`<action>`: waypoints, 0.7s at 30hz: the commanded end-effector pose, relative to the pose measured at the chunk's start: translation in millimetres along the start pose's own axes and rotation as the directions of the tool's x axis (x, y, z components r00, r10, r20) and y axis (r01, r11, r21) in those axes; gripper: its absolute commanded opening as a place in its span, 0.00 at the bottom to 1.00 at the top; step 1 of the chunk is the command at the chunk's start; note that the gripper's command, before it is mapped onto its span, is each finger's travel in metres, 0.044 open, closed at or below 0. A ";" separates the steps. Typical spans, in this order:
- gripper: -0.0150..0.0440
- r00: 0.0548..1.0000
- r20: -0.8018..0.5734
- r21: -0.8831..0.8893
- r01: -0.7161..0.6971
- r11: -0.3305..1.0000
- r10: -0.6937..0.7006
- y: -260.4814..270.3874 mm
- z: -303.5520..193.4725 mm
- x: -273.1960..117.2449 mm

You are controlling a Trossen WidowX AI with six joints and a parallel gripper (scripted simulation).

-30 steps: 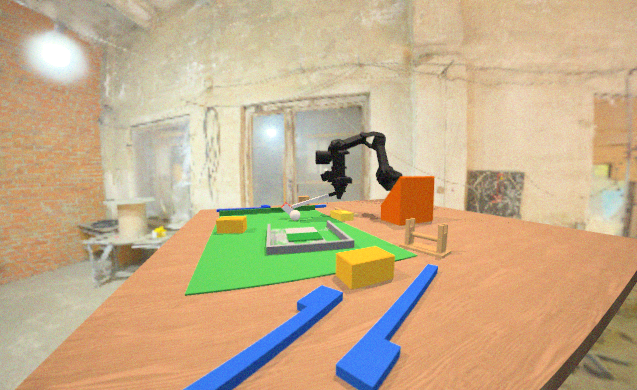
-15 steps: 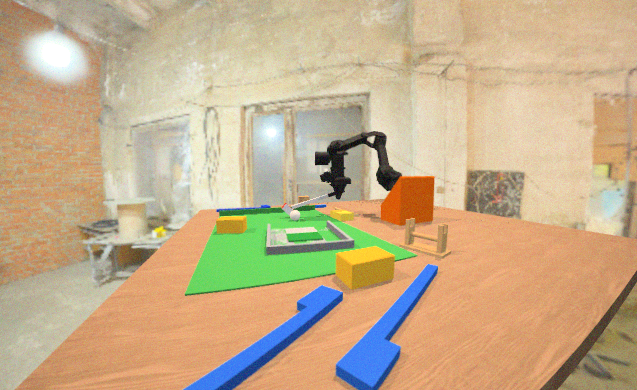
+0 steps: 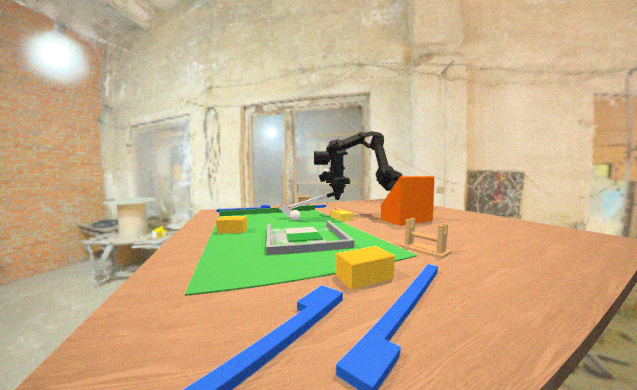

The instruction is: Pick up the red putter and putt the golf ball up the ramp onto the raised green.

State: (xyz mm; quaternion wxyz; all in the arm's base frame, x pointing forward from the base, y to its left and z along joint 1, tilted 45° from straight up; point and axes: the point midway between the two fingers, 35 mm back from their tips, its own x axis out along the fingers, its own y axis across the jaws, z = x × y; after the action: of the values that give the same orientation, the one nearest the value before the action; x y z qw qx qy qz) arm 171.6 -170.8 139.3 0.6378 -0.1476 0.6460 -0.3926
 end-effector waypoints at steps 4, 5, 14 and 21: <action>0.25 1.000 -0.005 -0.019 -0.008 1.000 0.008 80.4 -3.6 1.0; 0.25 1.000 -0.003 -0.019 -0.003 1.000 0.003 91.3 -6.4 0.7; 0.25 1.000 0.000 -0.019 0.004 1.000 -0.004 105.9 -10.0 -7.9; 0.25 1.000 -0.001 -0.020 0.001 1.000 -0.001 106.8 -9.2 -41.6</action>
State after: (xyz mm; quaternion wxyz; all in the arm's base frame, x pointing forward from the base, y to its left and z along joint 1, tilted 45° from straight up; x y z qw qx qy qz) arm 198.0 -81.7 82.6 0.6331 -0.1558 0.6520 -0.3871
